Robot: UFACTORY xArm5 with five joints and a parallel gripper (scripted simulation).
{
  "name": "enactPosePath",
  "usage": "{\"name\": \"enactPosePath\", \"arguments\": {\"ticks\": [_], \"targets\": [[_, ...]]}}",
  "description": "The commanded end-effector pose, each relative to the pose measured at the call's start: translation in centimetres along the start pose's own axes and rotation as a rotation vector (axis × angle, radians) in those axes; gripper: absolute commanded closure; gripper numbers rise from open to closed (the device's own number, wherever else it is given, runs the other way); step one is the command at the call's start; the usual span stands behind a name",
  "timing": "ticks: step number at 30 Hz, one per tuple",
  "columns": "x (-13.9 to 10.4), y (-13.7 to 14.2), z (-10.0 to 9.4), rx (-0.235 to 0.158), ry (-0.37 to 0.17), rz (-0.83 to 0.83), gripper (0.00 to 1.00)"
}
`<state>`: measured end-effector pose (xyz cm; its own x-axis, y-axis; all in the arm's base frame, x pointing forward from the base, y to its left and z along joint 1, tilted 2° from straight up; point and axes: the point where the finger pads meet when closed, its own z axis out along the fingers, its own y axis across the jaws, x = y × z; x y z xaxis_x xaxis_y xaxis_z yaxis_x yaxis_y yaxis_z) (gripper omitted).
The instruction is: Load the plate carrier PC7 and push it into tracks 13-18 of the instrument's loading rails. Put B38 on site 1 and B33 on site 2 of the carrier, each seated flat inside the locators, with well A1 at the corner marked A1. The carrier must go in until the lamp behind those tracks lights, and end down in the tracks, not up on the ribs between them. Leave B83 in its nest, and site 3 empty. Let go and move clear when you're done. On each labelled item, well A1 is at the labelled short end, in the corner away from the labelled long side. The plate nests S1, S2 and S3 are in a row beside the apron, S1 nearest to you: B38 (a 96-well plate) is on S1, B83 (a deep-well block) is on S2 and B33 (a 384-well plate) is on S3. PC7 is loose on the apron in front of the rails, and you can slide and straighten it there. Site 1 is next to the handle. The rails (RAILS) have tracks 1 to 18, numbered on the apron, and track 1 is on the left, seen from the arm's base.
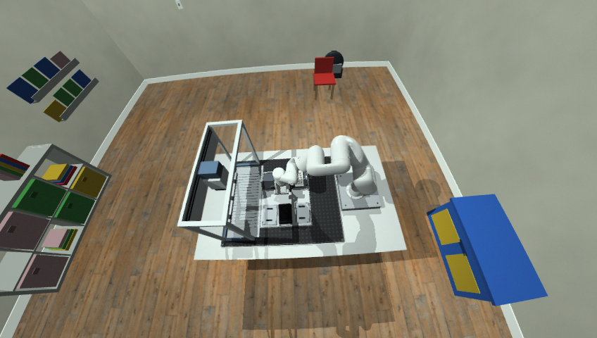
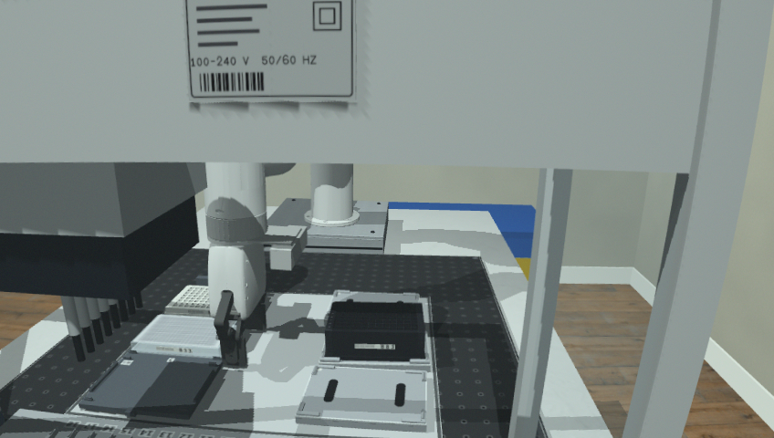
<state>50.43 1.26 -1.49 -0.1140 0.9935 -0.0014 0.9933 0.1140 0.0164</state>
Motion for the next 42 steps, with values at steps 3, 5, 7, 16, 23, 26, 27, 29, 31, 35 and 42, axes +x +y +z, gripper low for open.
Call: {"name": "enactPosePath", "arguments": {"ticks": [3,5,7,16,23,26,27,29,31,35,42], "targets": [[-0.3,0.15,-0.14,-0.006,0.02,0.0,0.0],[-0.4,0.15,-0.14,-0.006,0.02,0.0,0.0],[-0.5,0.15,-0.14,-0.006,0.02,0.0,0.0],[-0.85,0.15,-0.13,-0.006,0.02,0.0,0.0],[-0.89,0.15,-0.13,-0.006,0.02,0.0,0.0],[-0.89,0.15,-0.13,-0.006,0.02,0.0,0.0],[-0.89,0.15,-0.13,-0.006,0.02,0.0,0.0],[-0.89,0.15,-0.13,-0.006,0.02,0.0,0.0],[-0.89,0.15,-0.13,-0.006,0.02,0.0,0.0],[-0.89,0.15,-0.13,-0.006,0.02,0.0,0.0],[-0.43,0.15,-0.14,-0.006,0.02,0.0,0.0]]}}
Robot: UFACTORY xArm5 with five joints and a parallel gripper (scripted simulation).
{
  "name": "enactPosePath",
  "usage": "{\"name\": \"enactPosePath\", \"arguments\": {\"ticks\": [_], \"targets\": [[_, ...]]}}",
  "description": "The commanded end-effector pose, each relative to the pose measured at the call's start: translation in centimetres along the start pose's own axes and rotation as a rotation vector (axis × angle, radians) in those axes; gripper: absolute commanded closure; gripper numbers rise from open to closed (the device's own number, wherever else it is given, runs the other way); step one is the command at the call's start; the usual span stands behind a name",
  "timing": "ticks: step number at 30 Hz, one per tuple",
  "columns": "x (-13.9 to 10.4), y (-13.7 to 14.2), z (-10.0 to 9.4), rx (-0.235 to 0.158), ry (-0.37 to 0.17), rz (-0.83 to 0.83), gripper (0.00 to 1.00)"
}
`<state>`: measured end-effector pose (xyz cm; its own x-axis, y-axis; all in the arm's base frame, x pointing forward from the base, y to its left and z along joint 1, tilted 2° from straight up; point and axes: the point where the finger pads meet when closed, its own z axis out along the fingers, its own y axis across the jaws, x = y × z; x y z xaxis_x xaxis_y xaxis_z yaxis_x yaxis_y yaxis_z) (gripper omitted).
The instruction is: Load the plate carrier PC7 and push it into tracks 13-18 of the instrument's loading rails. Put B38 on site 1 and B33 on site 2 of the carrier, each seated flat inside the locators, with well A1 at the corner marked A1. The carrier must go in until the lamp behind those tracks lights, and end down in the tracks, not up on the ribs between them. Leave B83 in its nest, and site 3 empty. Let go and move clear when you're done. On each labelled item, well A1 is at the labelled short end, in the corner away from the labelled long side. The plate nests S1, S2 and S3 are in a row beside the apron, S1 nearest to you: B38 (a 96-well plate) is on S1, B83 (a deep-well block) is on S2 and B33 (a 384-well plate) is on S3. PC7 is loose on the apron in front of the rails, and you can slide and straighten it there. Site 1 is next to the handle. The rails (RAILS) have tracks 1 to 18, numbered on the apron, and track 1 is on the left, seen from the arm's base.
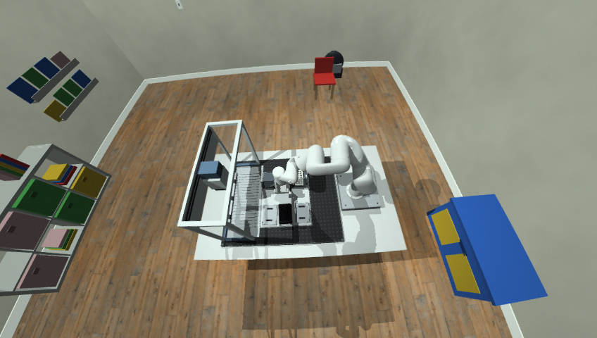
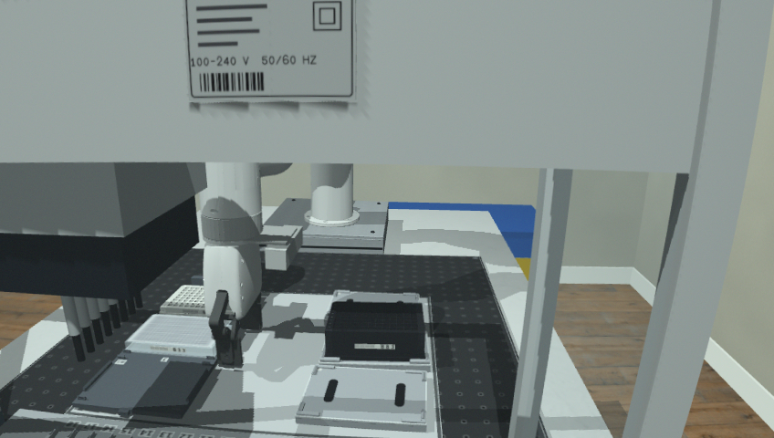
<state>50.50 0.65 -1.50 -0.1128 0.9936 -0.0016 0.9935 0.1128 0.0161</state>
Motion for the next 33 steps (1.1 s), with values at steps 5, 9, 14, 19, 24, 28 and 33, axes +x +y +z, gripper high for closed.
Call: {"name": "enactPosePath", "arguments": {"ticks": [5,9,14,19,24,28,33], "targets": [[0.4,0.2,-0.2,-0.006,0.02,-0.001,0.0],[0.7,0.2,-0.2,-0.006,0.02,-0.001,0.0],[0.7,0.2,-0.2,-0.006,0.02,-0.001,0.0],[0.7,0.1,-0.7,-0.006,0.02,-0.001,0.0],[0.7,0.1,-1.2,-0.006,0.02,-0.001,0.0],[0.7,0.1,-1.8,-0.006,0.02,-0.001,0.0],[0.7,0.1,-2.7,-0.006,0.02,-0.001,0.0]]}}
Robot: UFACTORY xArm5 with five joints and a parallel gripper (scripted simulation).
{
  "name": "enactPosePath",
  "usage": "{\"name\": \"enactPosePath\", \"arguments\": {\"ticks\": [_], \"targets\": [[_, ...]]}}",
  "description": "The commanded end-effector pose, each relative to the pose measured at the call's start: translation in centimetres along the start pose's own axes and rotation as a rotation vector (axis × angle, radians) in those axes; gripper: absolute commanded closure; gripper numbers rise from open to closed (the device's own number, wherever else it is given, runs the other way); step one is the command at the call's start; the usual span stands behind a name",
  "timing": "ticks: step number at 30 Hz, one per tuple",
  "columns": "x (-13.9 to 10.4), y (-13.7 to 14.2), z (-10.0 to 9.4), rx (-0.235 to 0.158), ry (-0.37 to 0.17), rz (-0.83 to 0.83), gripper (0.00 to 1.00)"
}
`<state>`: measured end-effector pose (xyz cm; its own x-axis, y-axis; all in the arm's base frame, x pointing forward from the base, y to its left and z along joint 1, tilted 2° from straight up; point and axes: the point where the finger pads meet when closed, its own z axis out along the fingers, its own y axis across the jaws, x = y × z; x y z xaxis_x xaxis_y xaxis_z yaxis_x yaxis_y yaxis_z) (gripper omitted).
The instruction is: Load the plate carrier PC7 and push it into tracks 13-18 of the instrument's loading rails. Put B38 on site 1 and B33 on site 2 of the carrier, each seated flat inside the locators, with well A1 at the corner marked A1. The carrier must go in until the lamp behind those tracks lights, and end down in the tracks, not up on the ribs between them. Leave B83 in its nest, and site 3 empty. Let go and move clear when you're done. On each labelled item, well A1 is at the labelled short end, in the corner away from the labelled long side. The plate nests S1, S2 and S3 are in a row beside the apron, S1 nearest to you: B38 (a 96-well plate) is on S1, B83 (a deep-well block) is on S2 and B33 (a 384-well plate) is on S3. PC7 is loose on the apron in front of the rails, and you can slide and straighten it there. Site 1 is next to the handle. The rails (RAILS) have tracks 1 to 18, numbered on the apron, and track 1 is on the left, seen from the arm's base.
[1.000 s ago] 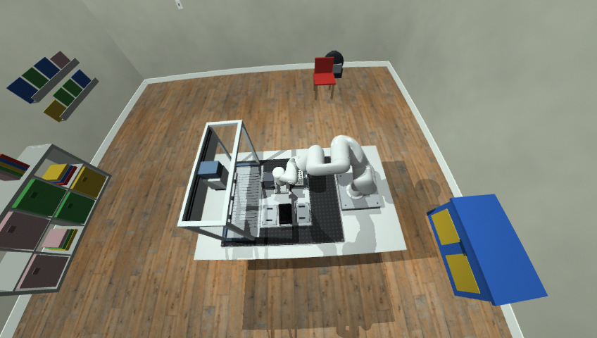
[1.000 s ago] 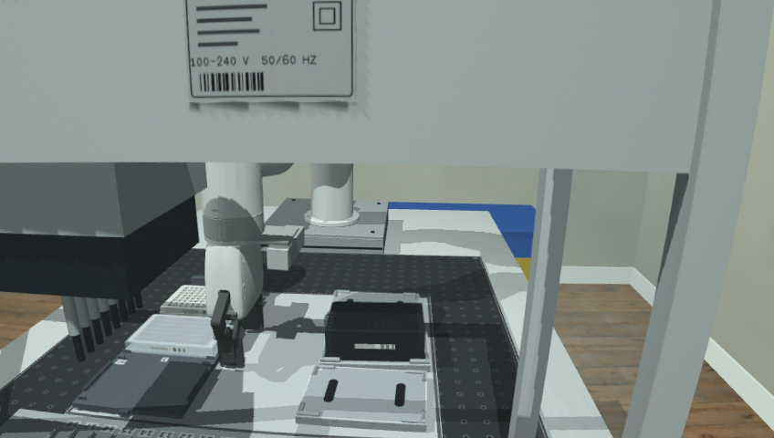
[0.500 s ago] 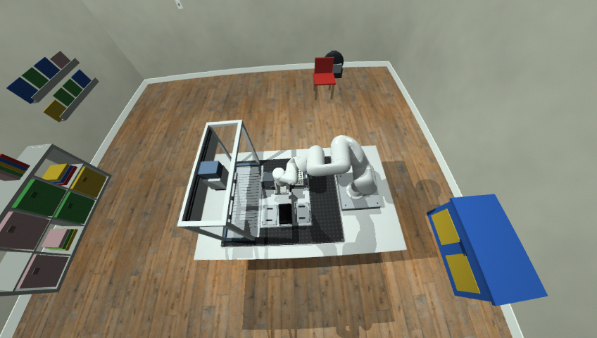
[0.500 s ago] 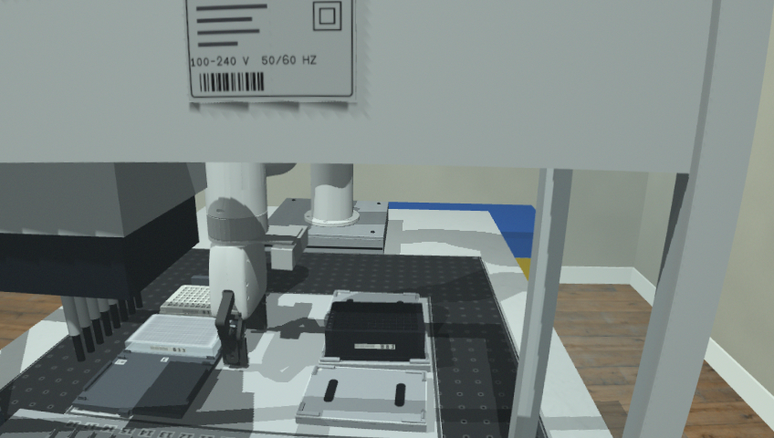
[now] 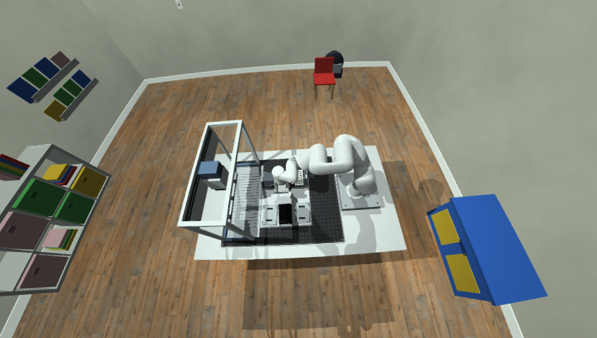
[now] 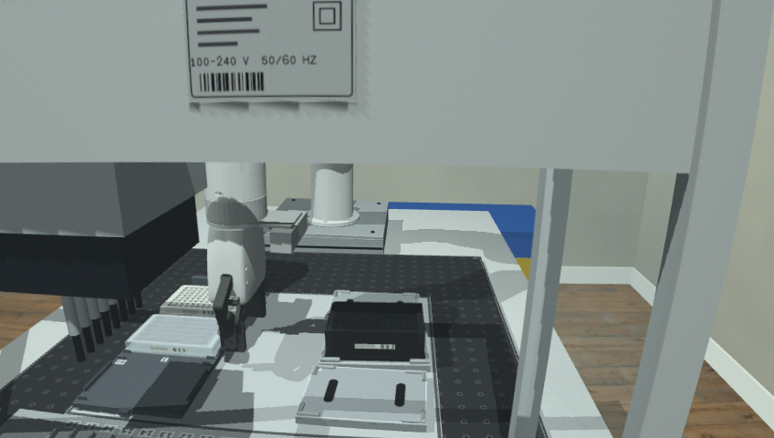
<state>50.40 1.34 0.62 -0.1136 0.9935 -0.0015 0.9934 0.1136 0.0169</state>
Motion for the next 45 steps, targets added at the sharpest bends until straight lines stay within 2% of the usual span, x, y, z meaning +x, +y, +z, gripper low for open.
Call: {"name": "enactPosePath", "arguments": {"ticks": [1,45], "targets": [[0.0,0.1,-0.7,-0.005,0.02,0.0,0.0],[-0.2,0.1,-7.1,-0.005,0.02,0.0,0.0]]}}
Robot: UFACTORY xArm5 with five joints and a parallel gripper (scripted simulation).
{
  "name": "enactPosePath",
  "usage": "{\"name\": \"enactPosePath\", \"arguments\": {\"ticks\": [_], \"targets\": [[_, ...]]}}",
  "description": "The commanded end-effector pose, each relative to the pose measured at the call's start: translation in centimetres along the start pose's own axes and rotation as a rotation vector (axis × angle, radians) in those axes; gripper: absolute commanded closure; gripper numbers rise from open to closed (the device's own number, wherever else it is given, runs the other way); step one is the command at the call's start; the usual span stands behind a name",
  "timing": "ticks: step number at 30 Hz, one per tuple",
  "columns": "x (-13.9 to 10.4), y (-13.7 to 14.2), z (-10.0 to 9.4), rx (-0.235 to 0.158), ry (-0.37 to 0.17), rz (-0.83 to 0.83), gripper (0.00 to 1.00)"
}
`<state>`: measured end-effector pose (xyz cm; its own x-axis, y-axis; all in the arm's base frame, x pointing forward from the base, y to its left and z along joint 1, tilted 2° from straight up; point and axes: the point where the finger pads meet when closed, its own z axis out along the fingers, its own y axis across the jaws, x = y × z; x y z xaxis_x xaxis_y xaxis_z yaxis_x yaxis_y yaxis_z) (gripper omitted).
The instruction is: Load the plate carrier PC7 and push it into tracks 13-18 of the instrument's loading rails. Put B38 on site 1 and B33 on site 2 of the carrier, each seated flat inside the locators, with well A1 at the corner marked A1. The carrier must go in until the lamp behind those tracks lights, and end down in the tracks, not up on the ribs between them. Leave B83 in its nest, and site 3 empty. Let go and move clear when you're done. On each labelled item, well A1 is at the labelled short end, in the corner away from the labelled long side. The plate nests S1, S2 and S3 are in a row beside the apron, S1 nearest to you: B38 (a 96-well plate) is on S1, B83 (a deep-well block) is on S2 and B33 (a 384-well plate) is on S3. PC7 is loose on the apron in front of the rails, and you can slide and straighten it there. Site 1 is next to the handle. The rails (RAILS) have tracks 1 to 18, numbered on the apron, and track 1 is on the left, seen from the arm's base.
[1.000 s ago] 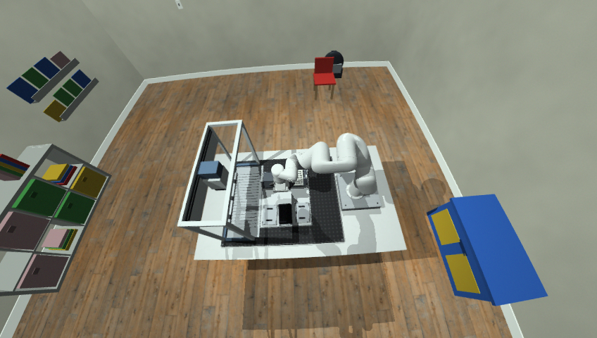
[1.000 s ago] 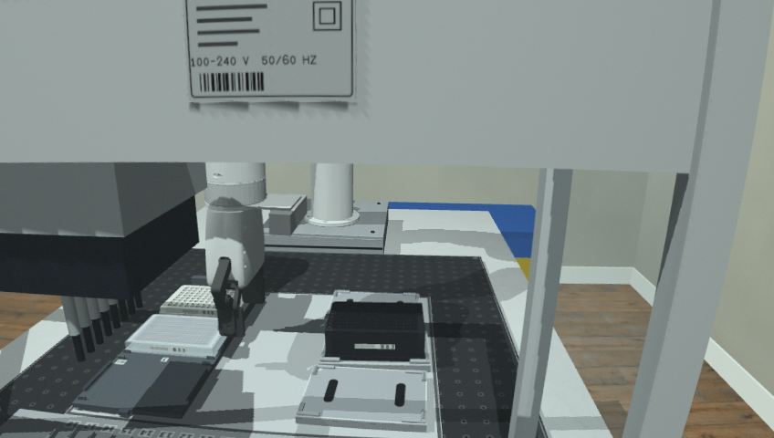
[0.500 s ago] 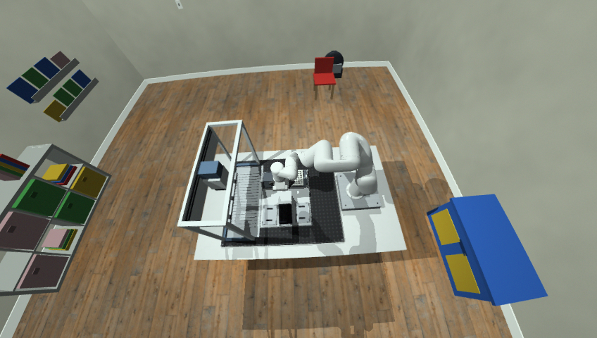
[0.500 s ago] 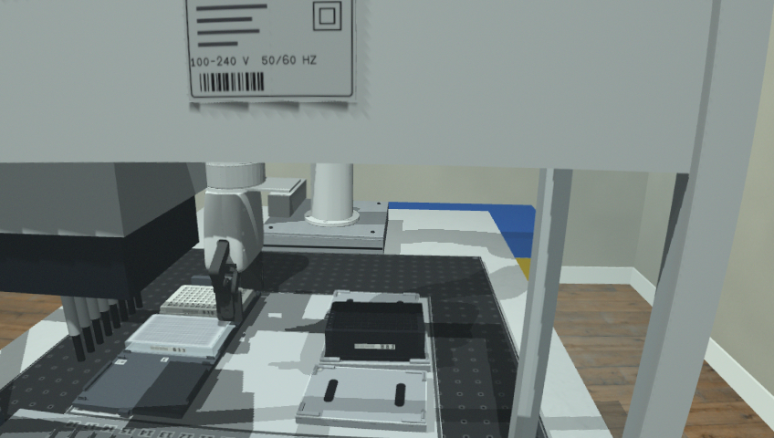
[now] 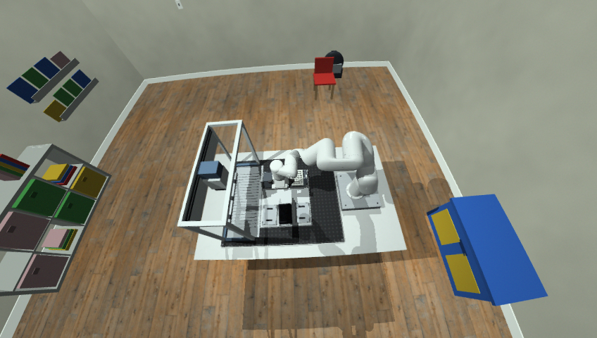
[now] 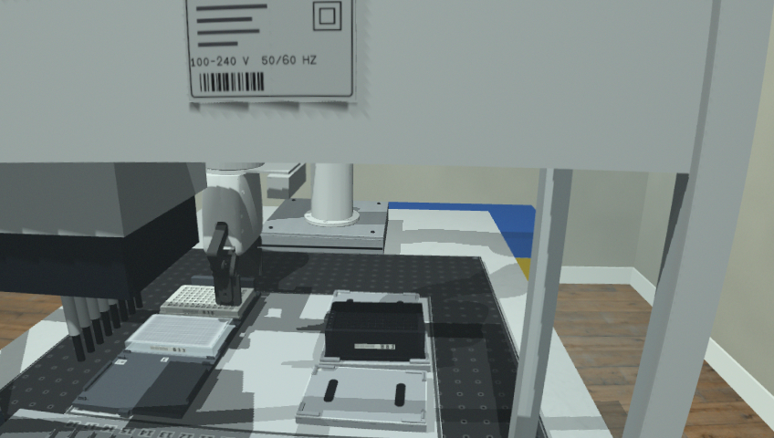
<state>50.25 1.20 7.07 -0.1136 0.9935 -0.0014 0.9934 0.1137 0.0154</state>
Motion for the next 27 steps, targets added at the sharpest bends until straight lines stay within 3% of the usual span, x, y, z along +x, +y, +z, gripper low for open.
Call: {"name": "enactPosePath", "arguments": {"ticks": [1,17,25,27], "targets": [[0.0,0.2,-0.8,-0.007,0.02,0.0,0.0],[-0.1,0.2,-3.1,-0.007,0.02,0.0,0.0],[-0.1,0.2,-3.1,-0.007,0.02,0.0,0.0],[-1.1,0.2,-3.1,-0.007,0.02,0.0,0.0]]}}
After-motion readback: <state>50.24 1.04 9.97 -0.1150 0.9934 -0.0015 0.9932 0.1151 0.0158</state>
